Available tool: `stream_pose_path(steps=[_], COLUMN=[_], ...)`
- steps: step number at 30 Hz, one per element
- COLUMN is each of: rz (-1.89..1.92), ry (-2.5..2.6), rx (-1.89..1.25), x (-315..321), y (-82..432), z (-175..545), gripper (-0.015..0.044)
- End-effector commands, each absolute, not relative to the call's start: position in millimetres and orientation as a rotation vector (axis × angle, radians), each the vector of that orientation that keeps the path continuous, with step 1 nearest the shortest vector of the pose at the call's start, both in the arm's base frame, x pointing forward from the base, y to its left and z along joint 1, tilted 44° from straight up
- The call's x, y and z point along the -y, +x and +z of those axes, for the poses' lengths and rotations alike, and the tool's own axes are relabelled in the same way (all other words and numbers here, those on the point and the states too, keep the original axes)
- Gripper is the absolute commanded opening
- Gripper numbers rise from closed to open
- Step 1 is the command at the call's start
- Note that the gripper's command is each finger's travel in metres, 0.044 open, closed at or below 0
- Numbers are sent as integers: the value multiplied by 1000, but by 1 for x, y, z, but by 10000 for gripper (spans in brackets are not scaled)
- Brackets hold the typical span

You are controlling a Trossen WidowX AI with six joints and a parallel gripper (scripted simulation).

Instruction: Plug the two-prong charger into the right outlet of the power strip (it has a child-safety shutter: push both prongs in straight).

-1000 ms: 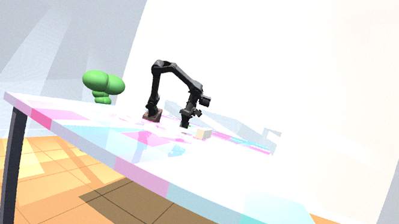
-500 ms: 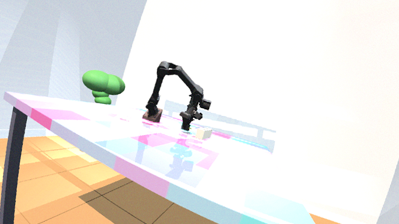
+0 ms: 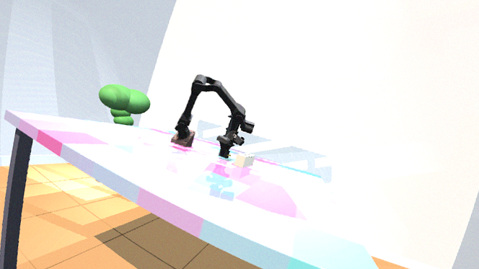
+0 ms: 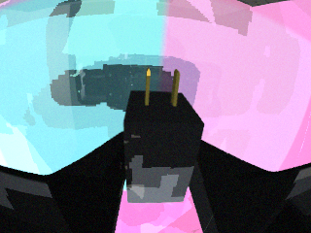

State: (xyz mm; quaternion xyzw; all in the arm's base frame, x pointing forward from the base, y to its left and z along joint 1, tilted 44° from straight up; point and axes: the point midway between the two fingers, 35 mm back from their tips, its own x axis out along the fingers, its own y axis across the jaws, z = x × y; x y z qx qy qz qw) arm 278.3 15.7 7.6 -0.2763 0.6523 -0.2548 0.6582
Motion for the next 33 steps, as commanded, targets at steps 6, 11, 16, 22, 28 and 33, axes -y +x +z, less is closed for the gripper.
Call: stream_pose_path(steps=[6, 11, 16, 22, 28, 33], rz=[-581, -582, -584, -586, -588, -589], ry=[-611, -609, -607, -604, -602, -600], rx=[-1469, -1468, -1467, -1466, -1464, -1463], x=[-19, -19, -20, -21, -21, -22], y=[291, 296, 302, 308, 315, 320], z=[8, 8, 7, 7, 6, 6], gripper=[0, 0, 0, 0, 0, 0])
